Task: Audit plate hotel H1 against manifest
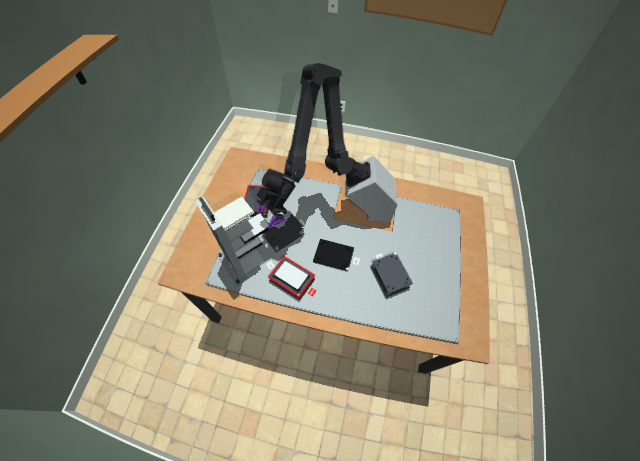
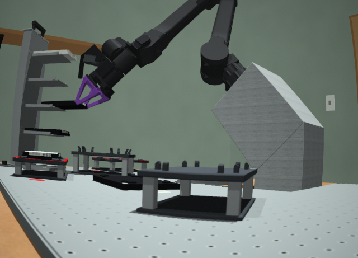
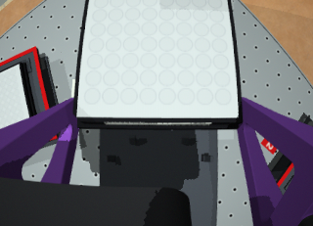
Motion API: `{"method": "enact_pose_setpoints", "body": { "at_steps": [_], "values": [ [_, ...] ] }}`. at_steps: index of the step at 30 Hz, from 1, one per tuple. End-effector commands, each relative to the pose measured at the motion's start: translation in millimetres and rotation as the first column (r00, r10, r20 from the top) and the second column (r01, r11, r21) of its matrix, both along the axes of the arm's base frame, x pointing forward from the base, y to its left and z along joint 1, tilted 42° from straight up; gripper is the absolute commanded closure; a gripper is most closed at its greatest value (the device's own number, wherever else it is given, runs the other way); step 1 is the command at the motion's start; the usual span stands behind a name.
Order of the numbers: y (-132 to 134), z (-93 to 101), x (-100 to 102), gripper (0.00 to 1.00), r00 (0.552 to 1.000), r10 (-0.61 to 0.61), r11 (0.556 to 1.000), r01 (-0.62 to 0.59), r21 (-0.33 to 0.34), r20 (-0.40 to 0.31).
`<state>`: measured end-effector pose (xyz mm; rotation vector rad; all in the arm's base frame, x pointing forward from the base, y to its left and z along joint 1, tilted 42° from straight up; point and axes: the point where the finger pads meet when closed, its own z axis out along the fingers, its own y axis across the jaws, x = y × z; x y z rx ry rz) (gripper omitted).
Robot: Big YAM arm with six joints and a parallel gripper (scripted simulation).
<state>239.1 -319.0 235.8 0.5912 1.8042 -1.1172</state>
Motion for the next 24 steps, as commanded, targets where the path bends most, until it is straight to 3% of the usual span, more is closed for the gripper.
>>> {"method": "enact_pose_setpoints", "body": {
  "at_steps": [1,15,16,24],
  "values": [
    [-4.2,21.1,6.1,0.14,0.999,0.007,0.999,-0.006,-0.032,0.032],
    [-4.4,20.9,6.1,0.14,0.999,0.007,0.999,-0.006,-0.032,0.032],
    [-12.2,30.7,7.5,0.14,0.999,-0.001,0.999,0.003,-0.048,0.046],
    [-14.6,30.7,11.0,0.14,0.999,0.003,0.999,-0.001,-0.048,0.043]
  ]
}}
